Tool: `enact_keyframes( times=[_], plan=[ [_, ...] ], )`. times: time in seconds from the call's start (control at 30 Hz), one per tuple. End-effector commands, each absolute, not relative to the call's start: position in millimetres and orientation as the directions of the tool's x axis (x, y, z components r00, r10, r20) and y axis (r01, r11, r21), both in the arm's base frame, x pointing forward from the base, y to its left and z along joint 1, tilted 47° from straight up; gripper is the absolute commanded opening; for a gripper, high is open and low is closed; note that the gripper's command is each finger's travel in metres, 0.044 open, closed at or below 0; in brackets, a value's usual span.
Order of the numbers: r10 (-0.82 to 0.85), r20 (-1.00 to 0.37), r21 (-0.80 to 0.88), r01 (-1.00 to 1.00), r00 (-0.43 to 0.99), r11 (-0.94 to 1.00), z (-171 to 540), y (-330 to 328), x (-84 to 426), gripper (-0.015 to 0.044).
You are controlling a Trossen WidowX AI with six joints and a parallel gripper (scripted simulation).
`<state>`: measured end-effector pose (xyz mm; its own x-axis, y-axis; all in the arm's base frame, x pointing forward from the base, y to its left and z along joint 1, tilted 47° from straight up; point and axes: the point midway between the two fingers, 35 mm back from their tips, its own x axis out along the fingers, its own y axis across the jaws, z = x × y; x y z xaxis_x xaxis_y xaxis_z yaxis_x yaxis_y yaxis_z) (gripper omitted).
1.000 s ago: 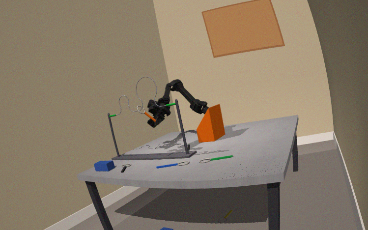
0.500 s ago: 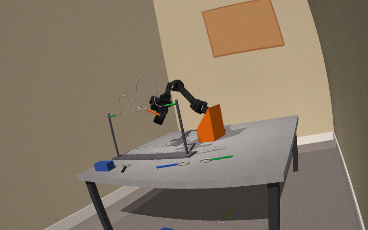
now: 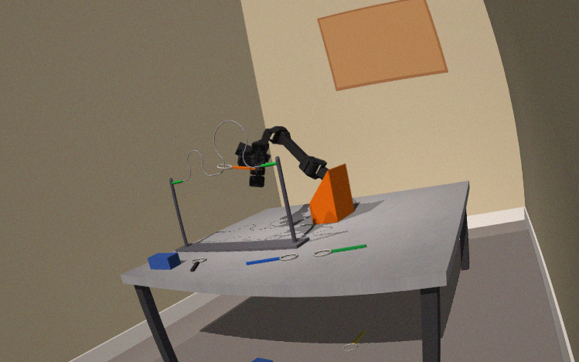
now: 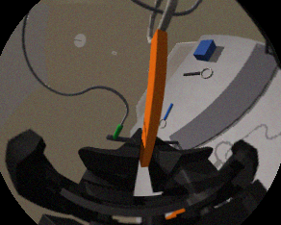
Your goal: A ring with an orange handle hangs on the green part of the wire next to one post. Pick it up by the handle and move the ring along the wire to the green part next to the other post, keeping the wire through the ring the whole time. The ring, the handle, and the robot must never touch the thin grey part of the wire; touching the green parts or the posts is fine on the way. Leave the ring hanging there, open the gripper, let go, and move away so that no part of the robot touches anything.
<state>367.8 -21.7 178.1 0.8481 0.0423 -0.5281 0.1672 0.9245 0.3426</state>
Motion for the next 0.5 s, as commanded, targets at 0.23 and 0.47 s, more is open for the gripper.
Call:
enact_keyframes(
  times=[0.23, 0.47],
  plan=[
    [0.17, -0.483, 0.575, 0.165, 0.859, 0.802, 203.0, 13.8, 370.6, -0.015],
    [0.244, -0.441, 0.705, 0.165, 0.864, 0.69, 221.7, 33.1, 372.2, -0.015]
  ],
)
